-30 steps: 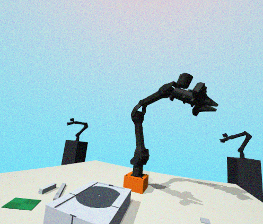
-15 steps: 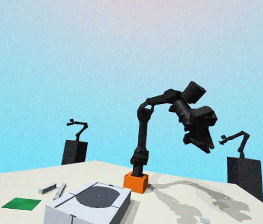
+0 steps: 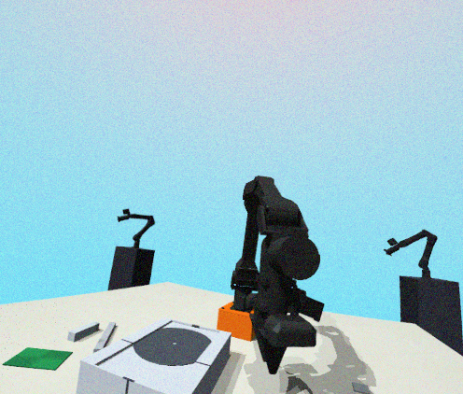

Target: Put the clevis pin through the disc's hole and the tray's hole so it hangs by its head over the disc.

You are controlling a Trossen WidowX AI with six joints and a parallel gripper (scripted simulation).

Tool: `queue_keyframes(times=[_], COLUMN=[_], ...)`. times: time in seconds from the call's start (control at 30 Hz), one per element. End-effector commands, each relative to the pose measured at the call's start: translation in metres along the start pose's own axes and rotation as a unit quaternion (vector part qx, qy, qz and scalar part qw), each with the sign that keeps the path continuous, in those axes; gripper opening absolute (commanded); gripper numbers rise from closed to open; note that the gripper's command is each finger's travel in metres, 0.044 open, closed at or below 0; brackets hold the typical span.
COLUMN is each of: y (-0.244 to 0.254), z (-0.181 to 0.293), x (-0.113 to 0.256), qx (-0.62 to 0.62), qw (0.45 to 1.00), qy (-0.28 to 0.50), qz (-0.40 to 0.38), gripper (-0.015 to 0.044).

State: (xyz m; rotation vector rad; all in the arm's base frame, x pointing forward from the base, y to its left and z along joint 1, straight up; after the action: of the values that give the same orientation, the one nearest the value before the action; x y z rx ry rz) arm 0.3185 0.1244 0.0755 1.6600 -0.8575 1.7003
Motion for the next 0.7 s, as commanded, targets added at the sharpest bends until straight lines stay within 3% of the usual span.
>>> queue_keyframes(times=[0.0,0.67], y=[0.002,-0.002], z=[0.001,0.001], x=[-0.003,-0.023], qx=[0.015,0.015], qw=[1.000,1.000], qy=[0.000,0.000], qz=[-0.007,-0.007], gripper=[0.0160,0.0160])
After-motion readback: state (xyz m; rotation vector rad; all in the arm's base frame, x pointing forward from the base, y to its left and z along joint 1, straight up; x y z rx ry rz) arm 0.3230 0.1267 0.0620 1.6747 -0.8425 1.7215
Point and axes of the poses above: the point midway between the two fingers, 35 mm back from their tips, its own x axis back along the fingers, its own y axis across the jaws, z = x × y, the point moved 3 cm from there along x, back along the fingers, and after that the axes turned 14 degrees about x, right-handed, at the moved point
